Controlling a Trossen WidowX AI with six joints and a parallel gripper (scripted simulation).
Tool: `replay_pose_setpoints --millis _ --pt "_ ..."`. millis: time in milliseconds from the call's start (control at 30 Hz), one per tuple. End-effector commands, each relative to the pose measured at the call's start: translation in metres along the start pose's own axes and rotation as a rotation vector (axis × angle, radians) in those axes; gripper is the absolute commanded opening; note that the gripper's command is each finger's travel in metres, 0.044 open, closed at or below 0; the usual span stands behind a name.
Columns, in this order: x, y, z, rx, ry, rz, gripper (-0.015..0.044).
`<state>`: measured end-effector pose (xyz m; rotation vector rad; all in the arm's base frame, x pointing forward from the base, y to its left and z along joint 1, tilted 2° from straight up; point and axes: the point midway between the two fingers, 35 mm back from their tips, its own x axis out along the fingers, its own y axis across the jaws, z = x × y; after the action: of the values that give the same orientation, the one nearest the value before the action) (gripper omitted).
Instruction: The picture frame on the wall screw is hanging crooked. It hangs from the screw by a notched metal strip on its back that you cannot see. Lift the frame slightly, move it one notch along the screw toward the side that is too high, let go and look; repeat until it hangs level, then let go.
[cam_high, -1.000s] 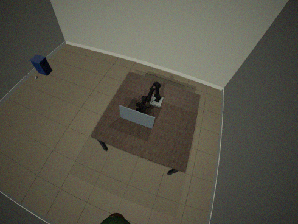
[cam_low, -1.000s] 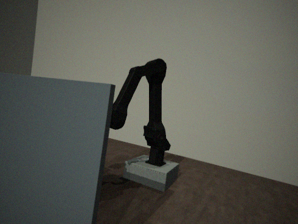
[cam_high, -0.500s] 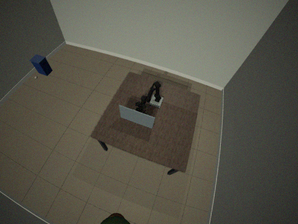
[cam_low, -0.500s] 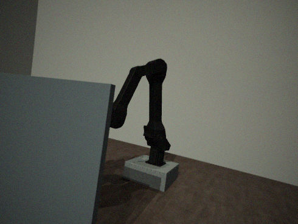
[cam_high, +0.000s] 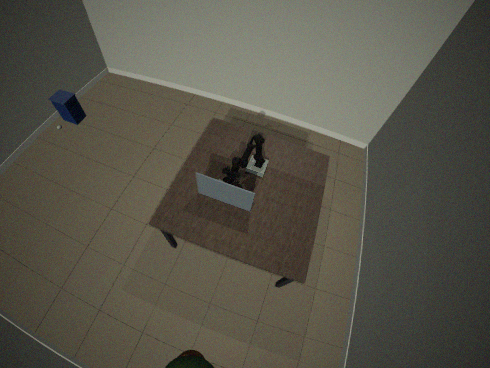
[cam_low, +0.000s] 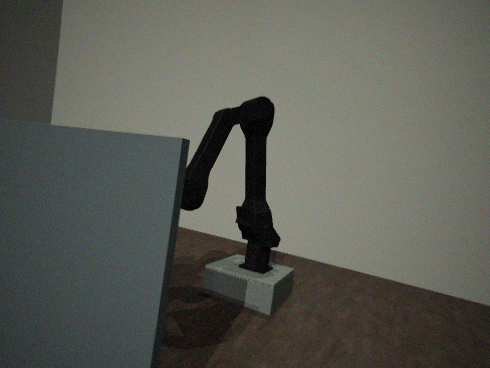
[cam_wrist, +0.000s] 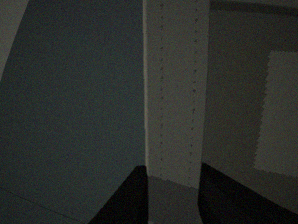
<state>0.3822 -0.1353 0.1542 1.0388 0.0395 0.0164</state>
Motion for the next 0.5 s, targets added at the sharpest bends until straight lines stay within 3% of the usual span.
replay_pose_setpoints --millis 0,467 --pt "0.001 0.0025 0.0021 -0.002 -0.004 0.01 0.0" --pt "0.001 -0.0012 0.0021 -0.002 -0.004 0.01 0.0"
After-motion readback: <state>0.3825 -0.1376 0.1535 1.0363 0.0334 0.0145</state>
